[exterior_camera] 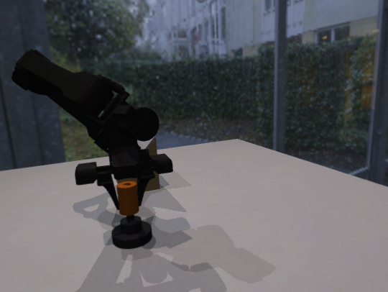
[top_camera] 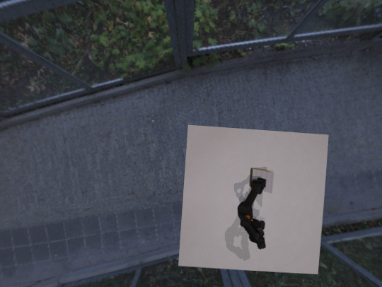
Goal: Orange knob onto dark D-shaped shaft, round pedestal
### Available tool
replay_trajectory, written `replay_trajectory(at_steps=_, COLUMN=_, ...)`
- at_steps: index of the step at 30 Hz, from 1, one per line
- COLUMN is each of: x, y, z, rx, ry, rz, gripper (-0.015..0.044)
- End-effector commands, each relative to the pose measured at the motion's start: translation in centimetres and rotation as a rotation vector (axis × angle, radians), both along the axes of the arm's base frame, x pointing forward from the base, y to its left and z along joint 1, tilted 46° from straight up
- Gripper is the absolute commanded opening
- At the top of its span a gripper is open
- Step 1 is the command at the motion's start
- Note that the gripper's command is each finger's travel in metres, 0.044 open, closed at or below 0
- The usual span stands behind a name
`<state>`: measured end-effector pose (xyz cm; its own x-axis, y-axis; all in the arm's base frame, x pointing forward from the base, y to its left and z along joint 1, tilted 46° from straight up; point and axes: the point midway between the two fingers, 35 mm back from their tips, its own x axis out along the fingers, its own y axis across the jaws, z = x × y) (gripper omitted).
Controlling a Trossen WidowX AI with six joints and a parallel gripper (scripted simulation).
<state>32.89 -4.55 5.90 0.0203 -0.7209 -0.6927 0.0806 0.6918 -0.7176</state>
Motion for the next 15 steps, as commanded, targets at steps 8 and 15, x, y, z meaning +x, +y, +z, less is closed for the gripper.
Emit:
replay_trajectory(at_steps=8, x=-0.22, y=0.3, z=-0.41, rx=-0.003, ry=0.118, rz=0.118, gripper=0.0)
replay_trajectory(at_steps=15, x=-0.16, y=0.27, z=-0.32, rx=-0.003, ry=0.118, rz=0.118, gripper=0.0)
